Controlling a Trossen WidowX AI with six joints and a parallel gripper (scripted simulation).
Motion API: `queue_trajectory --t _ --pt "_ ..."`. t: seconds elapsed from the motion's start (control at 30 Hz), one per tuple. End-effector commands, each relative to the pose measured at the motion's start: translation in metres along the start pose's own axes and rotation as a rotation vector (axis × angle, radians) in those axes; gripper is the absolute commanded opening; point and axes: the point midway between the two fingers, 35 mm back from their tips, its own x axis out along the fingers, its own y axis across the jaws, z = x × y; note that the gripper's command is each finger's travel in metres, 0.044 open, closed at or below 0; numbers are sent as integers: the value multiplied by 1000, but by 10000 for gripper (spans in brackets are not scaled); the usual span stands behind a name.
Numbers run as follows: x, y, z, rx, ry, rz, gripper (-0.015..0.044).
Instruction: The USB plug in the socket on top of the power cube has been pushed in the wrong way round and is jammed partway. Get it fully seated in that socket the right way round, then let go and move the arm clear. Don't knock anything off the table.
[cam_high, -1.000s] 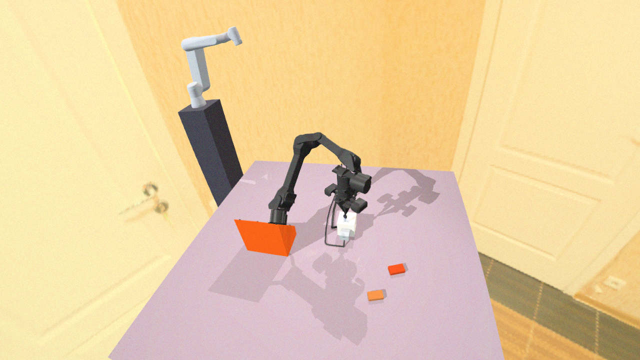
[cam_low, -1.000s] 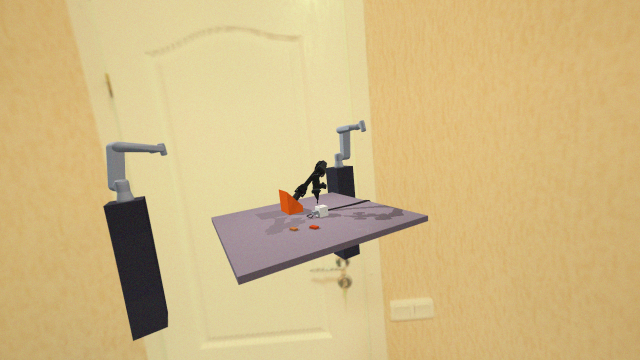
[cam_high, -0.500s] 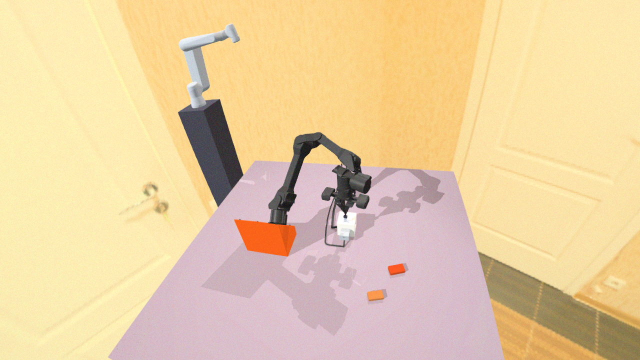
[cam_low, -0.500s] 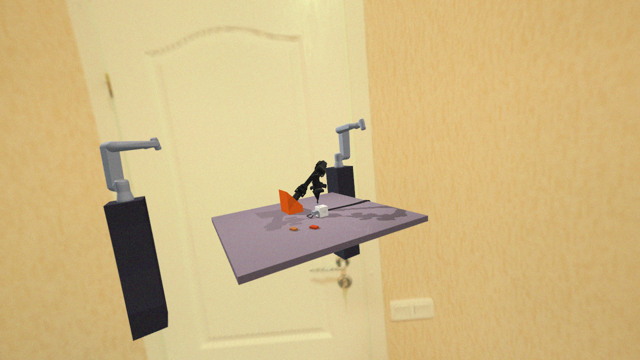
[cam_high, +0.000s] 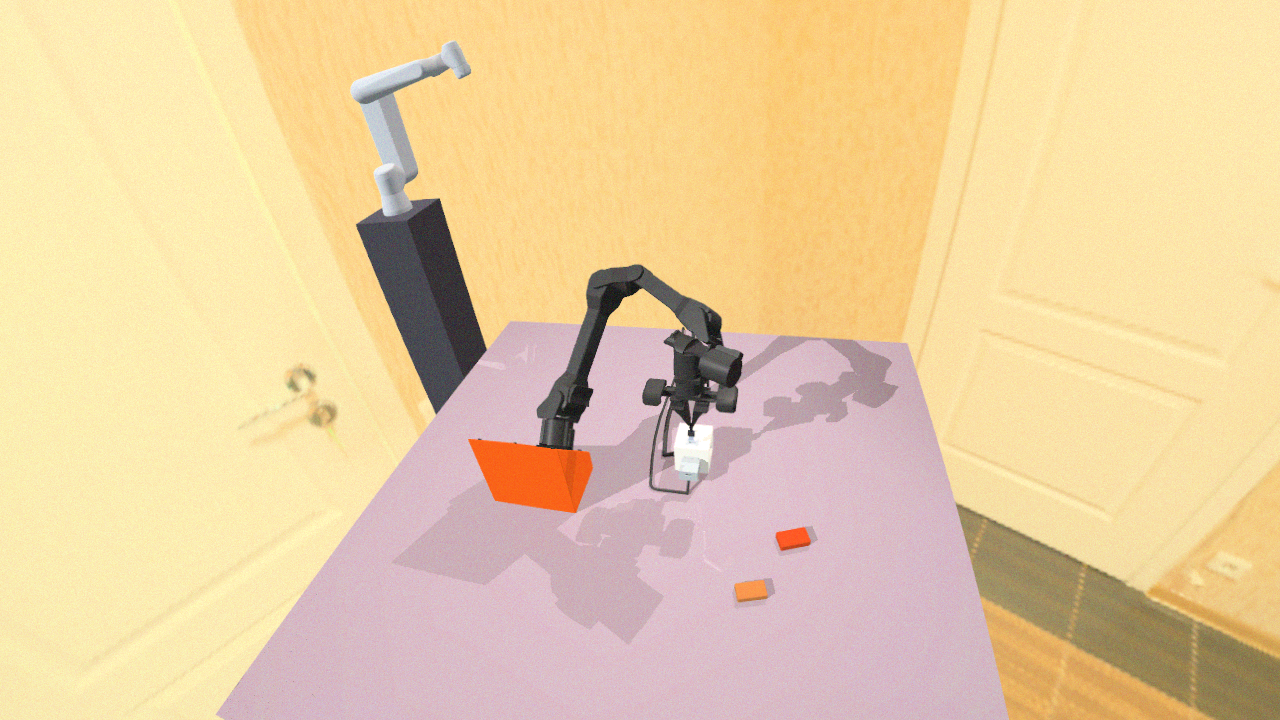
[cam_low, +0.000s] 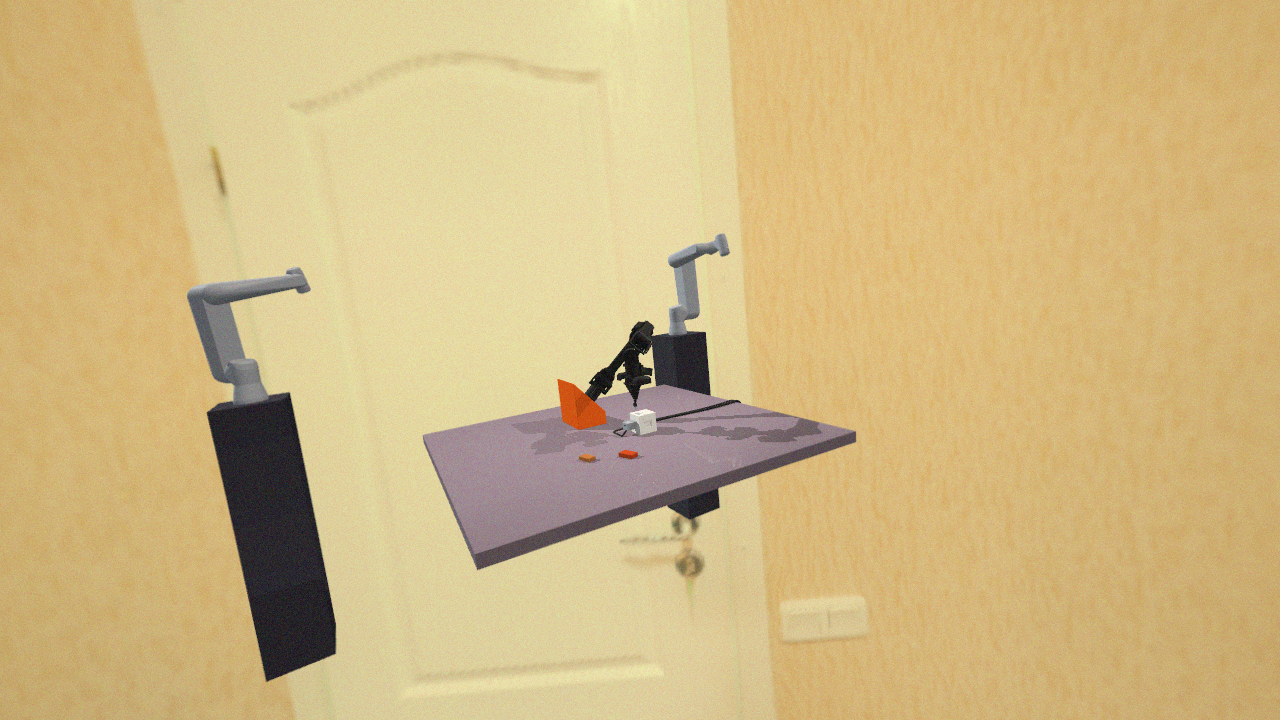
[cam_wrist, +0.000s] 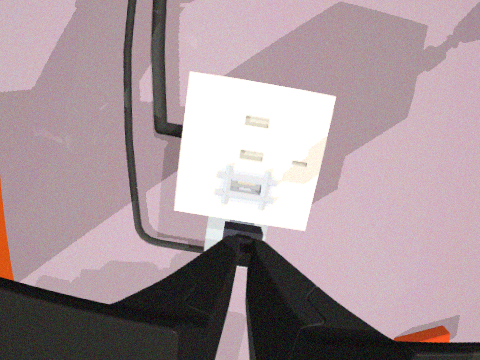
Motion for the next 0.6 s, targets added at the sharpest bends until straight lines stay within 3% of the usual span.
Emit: queue_trajectory --t 0.0,0.57 --pt "0 0 0 -8 1 1 0" --pt "2 0 1 -2 -12 0 0"
